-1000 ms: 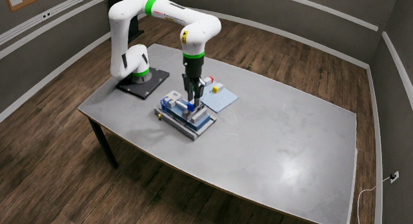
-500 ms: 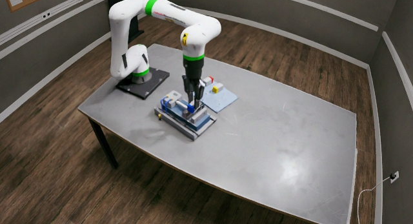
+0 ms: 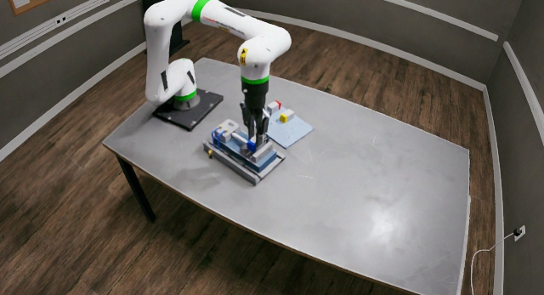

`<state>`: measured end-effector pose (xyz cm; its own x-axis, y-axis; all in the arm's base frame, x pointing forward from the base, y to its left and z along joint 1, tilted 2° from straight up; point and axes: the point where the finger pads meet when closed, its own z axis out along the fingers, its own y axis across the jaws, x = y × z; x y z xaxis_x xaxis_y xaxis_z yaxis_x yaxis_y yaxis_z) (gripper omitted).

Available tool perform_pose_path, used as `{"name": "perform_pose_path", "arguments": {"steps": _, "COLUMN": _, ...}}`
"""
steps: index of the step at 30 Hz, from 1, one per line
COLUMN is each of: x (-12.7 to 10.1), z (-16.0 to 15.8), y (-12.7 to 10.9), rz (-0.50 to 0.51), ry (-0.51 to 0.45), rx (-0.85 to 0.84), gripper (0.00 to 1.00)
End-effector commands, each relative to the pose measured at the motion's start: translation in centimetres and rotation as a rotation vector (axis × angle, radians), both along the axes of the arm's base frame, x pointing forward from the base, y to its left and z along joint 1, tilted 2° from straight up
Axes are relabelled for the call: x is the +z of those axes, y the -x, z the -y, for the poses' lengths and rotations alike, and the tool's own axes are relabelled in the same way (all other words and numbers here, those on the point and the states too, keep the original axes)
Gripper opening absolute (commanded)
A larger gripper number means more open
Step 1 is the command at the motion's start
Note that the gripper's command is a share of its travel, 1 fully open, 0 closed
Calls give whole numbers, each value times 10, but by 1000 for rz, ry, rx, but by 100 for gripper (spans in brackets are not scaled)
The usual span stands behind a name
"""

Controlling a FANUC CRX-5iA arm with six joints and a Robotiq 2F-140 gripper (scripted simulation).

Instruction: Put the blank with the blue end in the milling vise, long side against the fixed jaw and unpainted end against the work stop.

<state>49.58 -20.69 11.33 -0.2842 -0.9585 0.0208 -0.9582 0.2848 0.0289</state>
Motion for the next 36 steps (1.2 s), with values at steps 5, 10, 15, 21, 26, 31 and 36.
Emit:
{"name": "perform_pose_path", "arguments": {"steps": 5, "x": 0, "z": 0, "y": -1, "rz": 2, "ry": 1, "rx": 0, "gripper": 10}}
{"name": "perform_pose_path", "arguments": {"steps": 10, "x": -1, "z": 0, "y": -1, "rz": 2, "ry": 1, "rx": 0, "gripper": 10}}
{"name": "perform_pose_path", "arguments": {"steps": 15, "x": 0, "z": 0, "y": -1, "rz": 2, "ry": 1, "rx": 0, "gripper": 10}}
{"name": "perform_pose_path", "arguments": {"steps": 21, "x": 2, "z": 0, "y": -1, "rz": 2, "ry": 1, "rx": 0, "gripper": 10}}
{"name": "perform_pose_path", "arguments": {"steps": 26, "x": 3, "z": 0, "y": -1, "rz": 2, "ry": 1, "rx": 0, "gripper": 10}}
{"name": "perform_pose_path", "arguments": {"steps": 31, "x": 3, "z": 0, "y": -1, "rz": 2, "ry": 1, "rx": 0, "gripper": 10}}
{"name": "perform_pose_path", "arguments": {"steps": 36, "x": 4, "z": 0, "y": -1, "rz": 2, "ry": 1, "rx": 0, "gripper": 10}}
